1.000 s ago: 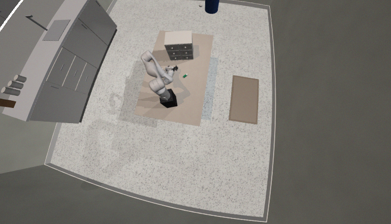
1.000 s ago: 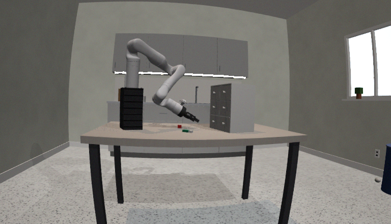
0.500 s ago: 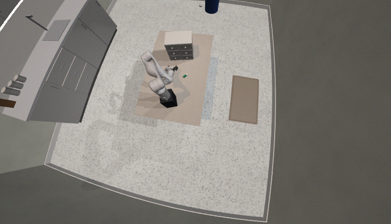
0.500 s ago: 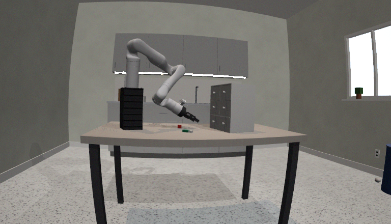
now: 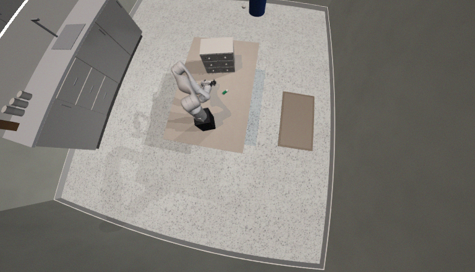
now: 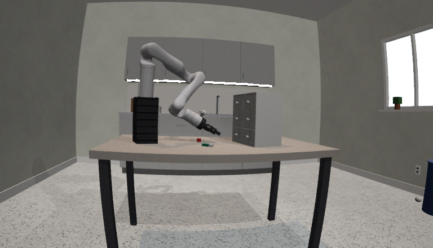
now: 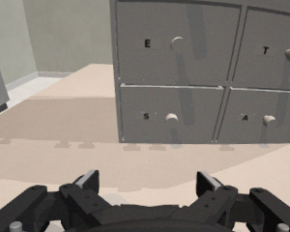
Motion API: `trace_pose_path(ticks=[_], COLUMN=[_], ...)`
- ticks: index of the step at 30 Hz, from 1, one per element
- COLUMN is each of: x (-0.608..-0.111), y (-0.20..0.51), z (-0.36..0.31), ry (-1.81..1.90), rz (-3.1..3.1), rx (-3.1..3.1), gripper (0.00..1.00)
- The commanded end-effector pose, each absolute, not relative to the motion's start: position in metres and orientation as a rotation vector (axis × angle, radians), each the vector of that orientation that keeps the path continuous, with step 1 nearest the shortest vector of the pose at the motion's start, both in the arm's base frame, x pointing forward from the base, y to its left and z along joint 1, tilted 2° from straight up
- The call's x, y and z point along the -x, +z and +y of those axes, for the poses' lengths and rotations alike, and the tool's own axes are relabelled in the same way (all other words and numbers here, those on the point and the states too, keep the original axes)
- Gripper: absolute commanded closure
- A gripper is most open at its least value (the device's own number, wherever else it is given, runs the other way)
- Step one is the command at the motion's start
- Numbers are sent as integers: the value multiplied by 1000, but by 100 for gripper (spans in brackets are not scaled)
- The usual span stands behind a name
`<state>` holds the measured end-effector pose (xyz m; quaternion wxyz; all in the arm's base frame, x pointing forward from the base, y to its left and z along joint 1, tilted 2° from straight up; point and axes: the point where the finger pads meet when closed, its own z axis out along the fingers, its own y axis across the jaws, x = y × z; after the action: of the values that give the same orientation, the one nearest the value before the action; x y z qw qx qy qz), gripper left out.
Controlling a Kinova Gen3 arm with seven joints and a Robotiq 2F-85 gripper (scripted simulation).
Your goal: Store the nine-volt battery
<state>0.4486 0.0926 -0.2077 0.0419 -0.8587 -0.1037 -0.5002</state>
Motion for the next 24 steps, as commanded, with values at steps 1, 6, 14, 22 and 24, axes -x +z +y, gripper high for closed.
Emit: trace_pose_path(ticks=[1, 6, 14, 22, 24], x=[-449, -449, -449, -449, -449], y=[-207, -207, -200, -177, -167], z=[93, 93, 93, 94, 94], ry=[-1533, -1533, -1533, -1533, -1533], rz=[-317, -317, -317, -317, -317], rx=[2627, 2627, 2627, 2627, 2627], gripper=[0, 0, 0, 0, 0])
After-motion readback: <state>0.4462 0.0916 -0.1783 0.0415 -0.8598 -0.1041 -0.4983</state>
